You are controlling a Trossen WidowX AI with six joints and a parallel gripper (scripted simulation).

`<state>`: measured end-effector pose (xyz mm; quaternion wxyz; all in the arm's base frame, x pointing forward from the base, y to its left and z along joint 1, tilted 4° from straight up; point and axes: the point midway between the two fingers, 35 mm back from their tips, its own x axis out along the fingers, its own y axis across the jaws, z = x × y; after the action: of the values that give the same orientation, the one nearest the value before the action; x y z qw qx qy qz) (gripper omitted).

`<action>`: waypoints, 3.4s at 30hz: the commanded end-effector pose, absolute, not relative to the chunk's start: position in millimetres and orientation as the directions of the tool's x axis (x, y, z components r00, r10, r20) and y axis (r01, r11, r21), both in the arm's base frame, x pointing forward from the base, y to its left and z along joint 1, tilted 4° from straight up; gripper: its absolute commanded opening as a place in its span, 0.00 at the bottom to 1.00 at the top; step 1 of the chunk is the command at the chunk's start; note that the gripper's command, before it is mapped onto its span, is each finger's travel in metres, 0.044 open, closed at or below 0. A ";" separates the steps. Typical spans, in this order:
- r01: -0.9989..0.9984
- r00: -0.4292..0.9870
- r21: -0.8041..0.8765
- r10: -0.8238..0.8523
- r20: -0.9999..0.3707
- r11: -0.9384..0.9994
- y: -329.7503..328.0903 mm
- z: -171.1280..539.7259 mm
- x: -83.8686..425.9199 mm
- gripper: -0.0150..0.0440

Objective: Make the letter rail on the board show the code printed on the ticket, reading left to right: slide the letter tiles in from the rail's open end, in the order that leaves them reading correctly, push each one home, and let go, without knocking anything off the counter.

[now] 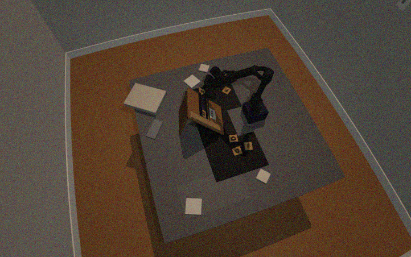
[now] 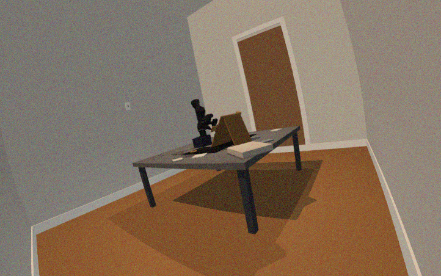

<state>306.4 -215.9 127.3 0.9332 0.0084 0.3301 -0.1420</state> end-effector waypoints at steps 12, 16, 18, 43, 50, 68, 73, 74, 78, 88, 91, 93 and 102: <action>0.277 0.741 -0.076 -0.263 -0.618 0.958 -208.7 126.6 308.4 0.25; 0.277 0.741 -0.076 -0.263 -0.618 0.958 -206.8 126.5 309.0 0.25; 0.277 0.741 -0.076 -0.263 -0.618 0.958 -205.8 126.4 309.3 0.25; 0.277 0.741 -0.074 -0.262 -0.618 0.958 -193.7 125.7 313.0 0.25; 0.277 0.741 -0.074 -0.262 -0.618 0.958 -190.3 125.5 314.0 0.25; 0.277 0.742 -0.073 -0.261 -0.618 0.958 -181.6 125.1 316.7 0.25; 0.277 0.742 -0.072 -0.261 -0.618 0.958 -179.2 124.9 317.4 0.25; 0.277 0.742 -0.072 -0.261 -0.618 0.958 -178.7 124.9 317.5 0.25; 0.277 0.742 -0.072 -0.261 -0.618 0.958 -176.9 124.8 318.1 0.25; 0.277 0.742 -0.072 -0.261 -0.618 0.958 -173.9 124.5 319.0 0.25; 0.277 0.742 -0.072 -0.261 -0.618 0.958 -172.1 124.3 319.5 0.25; 0.277 0.742 -0.071 -0.260 -0.618 0.958 -170.9 124.3 319.9 0.25; 0.277 0.742 -0.071 -0.260 -0.618 0.958 -165.7 124.0 321.5 0.25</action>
<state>321.0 -167.2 123.9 0.9333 0.0112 0.3303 -0.1409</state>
